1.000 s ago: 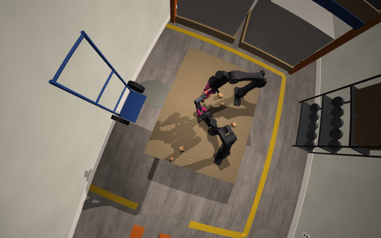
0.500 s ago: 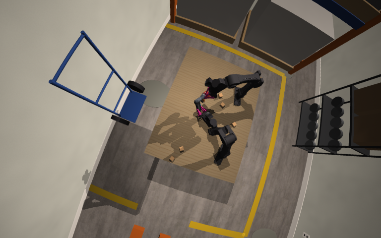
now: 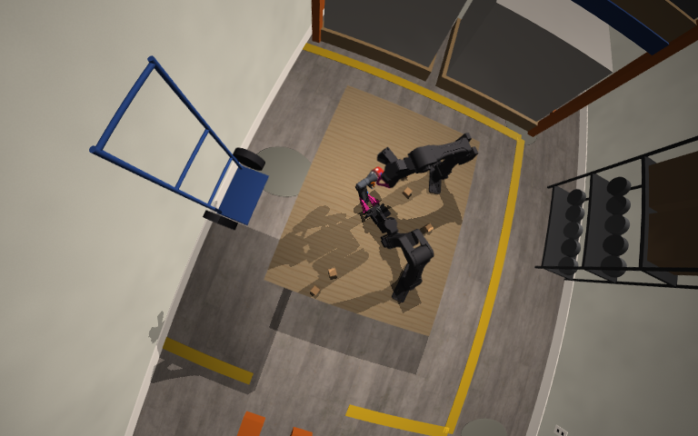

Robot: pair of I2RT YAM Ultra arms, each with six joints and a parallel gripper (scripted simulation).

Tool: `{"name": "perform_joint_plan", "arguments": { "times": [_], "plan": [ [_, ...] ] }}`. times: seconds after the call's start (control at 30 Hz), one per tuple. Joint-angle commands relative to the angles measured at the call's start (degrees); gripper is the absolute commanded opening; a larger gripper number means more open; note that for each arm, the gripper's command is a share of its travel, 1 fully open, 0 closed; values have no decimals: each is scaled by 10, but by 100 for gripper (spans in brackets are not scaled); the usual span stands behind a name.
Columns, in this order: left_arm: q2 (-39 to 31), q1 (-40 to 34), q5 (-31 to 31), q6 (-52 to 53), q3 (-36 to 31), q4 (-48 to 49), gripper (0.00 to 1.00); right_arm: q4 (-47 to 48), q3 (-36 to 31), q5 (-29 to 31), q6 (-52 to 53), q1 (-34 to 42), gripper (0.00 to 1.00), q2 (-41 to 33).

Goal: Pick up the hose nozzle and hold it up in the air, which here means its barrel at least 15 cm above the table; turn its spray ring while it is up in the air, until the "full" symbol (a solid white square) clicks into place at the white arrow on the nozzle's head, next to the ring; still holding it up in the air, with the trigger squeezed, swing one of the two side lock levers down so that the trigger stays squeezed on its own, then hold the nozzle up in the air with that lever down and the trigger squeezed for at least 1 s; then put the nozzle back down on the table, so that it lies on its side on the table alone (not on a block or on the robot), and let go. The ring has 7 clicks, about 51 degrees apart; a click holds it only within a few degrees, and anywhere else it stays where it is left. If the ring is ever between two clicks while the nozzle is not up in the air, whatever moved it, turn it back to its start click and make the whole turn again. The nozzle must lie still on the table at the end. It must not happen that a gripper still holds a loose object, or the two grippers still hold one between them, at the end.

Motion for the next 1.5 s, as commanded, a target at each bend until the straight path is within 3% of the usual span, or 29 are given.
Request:
{"name": "perform_joint_plan", "arguments": {
  "times": [0.0, 0.13, 0.27, 0.9, 1.0, 1.03, 1.47],
  "plan": [
    [-8, -6, 0, -7, 25, 52, 35, -54, 43, 53, 111, 25, 37, 9],
    [-8, -6, 0, -7, 25, 52, 35, -90, 76, 77, 168, 41, 37, 31],
    [-8, -6, 0, -7, 25, 52, 35, -100, 102, 67, 143, 38, 37, 50],
    [-8, -6, 0, -7, 25, 52, 35, -82, 113, 69, 144, 37, 37, 26],
    [-8, -6, 0, -7, 25, 52, 35, -75, 110, 70, 140, 34, 37, 28],
    [-8, -6, 0, -7, 25, 52, 35, -73, 66, 69, 139, 33, 37, 30],
    [-8, -6, 0, -7, 25, 52, 35, -28, 30, 67, 132, 27, 37, 28]
  ]
}}
